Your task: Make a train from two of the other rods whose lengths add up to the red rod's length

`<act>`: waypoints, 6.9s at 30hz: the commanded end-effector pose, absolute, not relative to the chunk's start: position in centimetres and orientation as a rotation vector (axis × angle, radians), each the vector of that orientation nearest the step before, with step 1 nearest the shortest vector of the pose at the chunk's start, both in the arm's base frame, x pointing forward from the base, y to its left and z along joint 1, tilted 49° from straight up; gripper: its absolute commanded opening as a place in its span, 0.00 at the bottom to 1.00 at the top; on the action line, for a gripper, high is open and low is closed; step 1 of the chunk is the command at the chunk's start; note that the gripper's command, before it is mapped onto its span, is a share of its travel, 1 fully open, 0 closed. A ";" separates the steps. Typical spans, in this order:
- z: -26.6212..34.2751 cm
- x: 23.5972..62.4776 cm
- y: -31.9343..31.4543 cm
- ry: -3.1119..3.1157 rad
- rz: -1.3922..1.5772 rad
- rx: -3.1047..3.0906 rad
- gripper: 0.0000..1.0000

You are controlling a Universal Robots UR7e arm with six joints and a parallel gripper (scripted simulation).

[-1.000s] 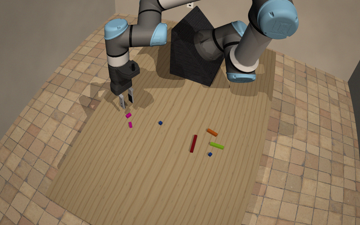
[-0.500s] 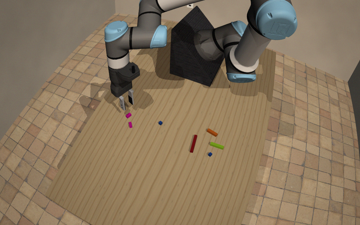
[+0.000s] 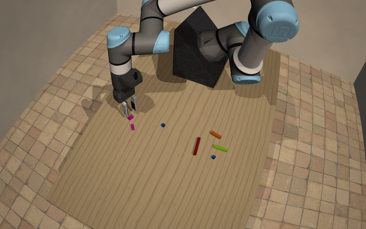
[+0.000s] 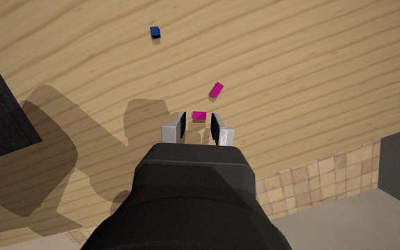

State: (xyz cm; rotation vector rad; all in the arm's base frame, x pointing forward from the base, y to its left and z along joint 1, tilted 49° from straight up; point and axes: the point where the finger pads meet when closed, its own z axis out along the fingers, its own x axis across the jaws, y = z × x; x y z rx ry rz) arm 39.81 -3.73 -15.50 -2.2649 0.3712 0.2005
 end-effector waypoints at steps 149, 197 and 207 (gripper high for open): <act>-18.1 39.8 -0.9 0.372 0.198 -2.266 0.40; -11.5 40.0 -8.4 0.372 0.198 -2.266 0.40; -10.7 40.0 -7.9 0.324 0.177 -2.272 0.40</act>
